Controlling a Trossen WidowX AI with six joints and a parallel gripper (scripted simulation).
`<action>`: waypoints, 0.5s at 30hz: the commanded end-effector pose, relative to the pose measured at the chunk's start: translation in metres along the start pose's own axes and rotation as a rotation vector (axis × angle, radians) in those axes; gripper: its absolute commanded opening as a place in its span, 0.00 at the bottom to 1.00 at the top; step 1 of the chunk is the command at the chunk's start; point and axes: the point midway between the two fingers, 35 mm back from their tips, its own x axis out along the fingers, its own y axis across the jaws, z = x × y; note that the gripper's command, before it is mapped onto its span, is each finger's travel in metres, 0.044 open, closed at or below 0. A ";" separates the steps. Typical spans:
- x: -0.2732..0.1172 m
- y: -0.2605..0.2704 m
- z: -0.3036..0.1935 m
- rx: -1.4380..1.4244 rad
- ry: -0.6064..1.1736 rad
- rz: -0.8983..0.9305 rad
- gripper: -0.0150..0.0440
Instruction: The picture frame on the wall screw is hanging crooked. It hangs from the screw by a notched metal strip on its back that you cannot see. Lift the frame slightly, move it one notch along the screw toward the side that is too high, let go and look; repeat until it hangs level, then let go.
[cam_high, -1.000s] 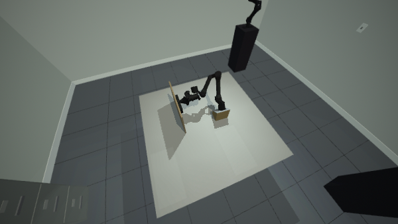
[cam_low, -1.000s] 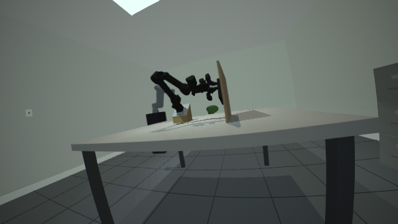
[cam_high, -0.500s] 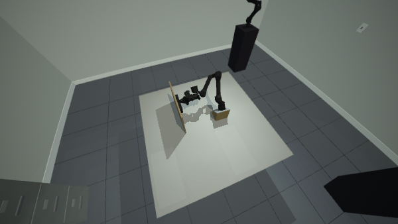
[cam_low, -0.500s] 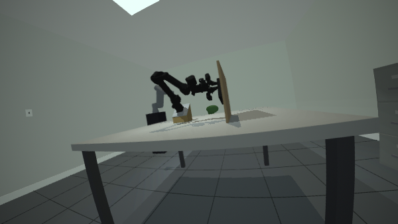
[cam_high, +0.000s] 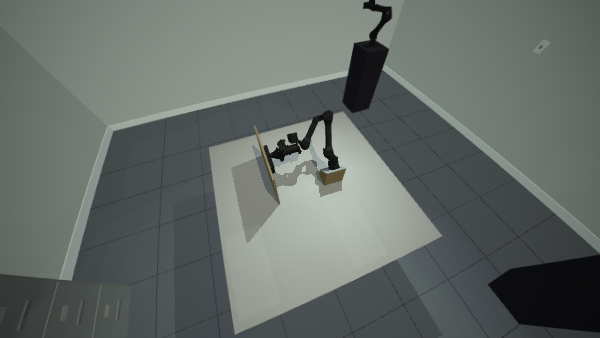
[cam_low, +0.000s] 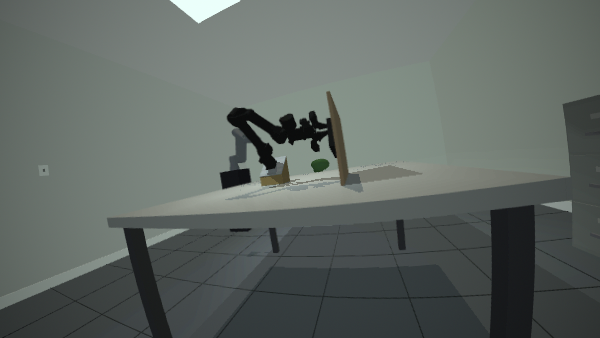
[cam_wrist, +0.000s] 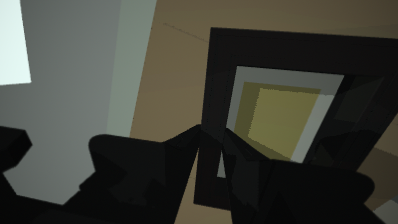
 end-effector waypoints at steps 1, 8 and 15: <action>0.000 0.002 0.000 0.002 0.001 0.017 0.25; 0.000 0.000 0.000 0.001 0.001 0.017 0.25; 0.000 -0.002 0.000 0.001 0.001 0.017 0.25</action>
